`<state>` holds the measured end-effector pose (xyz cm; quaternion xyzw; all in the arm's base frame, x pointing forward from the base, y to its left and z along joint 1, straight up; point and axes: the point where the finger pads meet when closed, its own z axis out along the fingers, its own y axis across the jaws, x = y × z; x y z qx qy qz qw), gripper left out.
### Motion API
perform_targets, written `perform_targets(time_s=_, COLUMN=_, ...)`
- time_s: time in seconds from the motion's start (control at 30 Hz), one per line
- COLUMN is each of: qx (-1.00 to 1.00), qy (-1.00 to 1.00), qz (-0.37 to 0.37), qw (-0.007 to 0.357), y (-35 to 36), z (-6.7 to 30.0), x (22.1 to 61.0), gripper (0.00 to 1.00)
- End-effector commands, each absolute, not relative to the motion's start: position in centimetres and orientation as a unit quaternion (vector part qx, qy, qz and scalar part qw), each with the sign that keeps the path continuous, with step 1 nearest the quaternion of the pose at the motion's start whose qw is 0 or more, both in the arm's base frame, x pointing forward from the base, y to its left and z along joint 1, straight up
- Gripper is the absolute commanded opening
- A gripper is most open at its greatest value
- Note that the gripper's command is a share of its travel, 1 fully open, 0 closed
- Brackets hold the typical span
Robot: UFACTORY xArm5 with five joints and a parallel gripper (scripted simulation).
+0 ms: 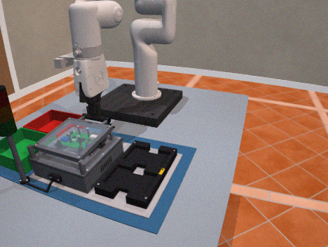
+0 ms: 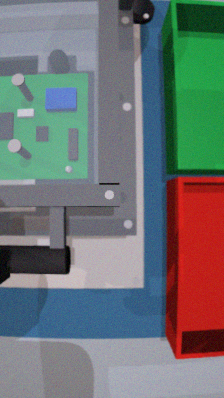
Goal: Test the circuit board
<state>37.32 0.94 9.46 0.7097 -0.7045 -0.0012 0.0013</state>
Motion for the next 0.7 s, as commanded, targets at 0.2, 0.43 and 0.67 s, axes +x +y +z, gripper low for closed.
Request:
perform_targets(time_s=0.2, qx=0.71, qy=-0.704, qz=0.0, qw=0.0, y=0.94, z=9.27, x=37.45, gripper=0.0)
perform_targets(time_s=0.43, qx=0.71, qy=-0.704, qz=0.0, qw=0.0, y=0.94, z=9.24, x=37.45, gripper=0.0)
perform_targets(time_s=0.67, qx=0.71, qy=-0.704, qz=0.0, qw=0.0, y=0.94, z=8.97, x=37.45, gripper=0.0)
